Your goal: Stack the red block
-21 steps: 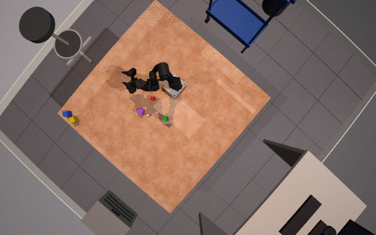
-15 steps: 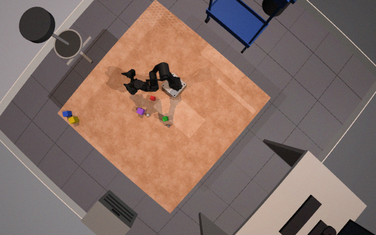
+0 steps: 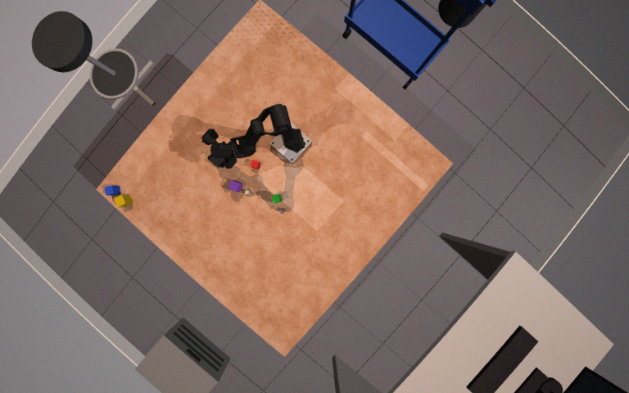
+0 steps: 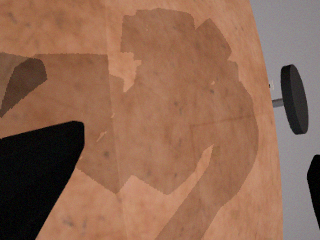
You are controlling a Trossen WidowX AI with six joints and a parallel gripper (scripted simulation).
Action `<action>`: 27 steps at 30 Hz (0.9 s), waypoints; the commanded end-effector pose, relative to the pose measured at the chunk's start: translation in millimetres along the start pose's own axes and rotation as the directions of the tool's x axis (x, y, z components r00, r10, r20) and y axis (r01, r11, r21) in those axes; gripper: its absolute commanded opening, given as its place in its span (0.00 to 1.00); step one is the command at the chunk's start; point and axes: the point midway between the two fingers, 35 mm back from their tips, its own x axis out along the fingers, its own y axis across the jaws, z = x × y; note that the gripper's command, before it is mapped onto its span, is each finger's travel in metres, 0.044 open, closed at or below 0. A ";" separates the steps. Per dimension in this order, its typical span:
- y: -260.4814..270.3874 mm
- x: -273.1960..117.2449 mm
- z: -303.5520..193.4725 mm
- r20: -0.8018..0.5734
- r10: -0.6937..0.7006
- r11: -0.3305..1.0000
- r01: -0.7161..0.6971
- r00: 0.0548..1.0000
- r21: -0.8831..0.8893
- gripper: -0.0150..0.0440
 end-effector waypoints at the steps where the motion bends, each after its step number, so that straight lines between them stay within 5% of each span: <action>1: 12.3 -3.4 8.6 -0.025 0.117 0.991 -0.118 0.993 -0.056 1.00; 13: 51.5 -41.4 7.4 -0.186 0.448 0.864 -0.477 0.874 -0.162 1.00; 27: 68.1 -135.3 -6.4 -0.413 0.709 0.569 -0.809 0.572 -0.145 1.00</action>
